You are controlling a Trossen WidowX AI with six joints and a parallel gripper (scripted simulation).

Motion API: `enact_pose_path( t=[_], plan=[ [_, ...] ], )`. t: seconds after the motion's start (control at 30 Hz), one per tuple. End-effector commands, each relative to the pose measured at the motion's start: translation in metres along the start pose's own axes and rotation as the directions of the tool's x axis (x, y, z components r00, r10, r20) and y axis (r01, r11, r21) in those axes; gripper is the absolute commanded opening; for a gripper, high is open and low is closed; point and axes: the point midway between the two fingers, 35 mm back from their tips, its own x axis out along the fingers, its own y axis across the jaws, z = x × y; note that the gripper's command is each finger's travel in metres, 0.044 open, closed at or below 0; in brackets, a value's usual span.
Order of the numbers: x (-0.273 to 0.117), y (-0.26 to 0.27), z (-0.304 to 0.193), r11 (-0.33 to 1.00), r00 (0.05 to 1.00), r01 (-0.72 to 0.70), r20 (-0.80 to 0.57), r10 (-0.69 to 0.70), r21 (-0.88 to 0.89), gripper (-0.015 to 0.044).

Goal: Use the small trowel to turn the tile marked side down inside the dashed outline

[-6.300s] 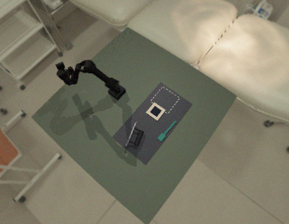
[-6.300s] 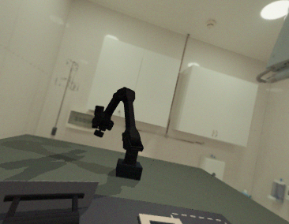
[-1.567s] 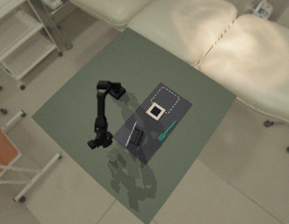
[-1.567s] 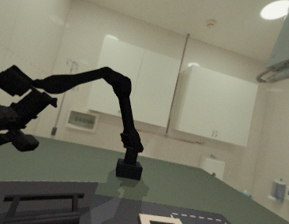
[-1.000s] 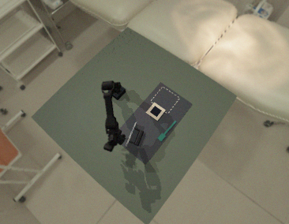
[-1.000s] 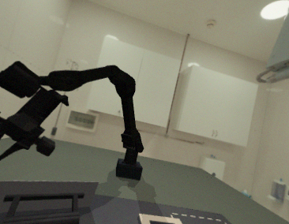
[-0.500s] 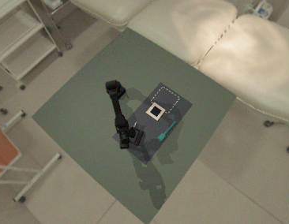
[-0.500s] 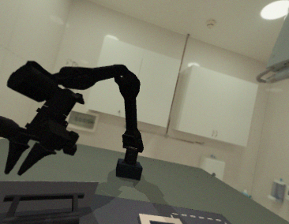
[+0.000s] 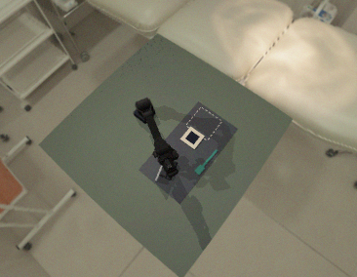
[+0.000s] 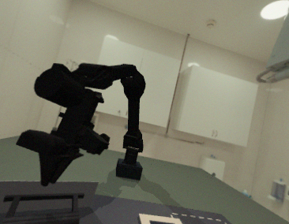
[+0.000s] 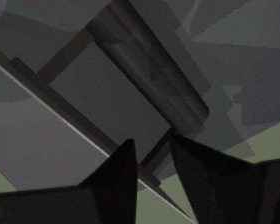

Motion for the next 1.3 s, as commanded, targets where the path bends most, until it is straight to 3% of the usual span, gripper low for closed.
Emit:
enact_pose_path(
  t=[0.0, 0.5, 1.27],
  plan=[
    [-0.002, 0.0, 0.021, 0.992, 0.999, -0.021, 0.028, 0.025, -0.126, 0.01],
    [-0.015, 0.012, 0.095, 0.825, 0.987, -0.057, 0.092, 0.13, -0.562, 0.01],
    [-0.003, 0.033, 0.084, 0.816, 0.986, -0.06, 0.092, 0.137, -0.575, 0.01]
  ],
)
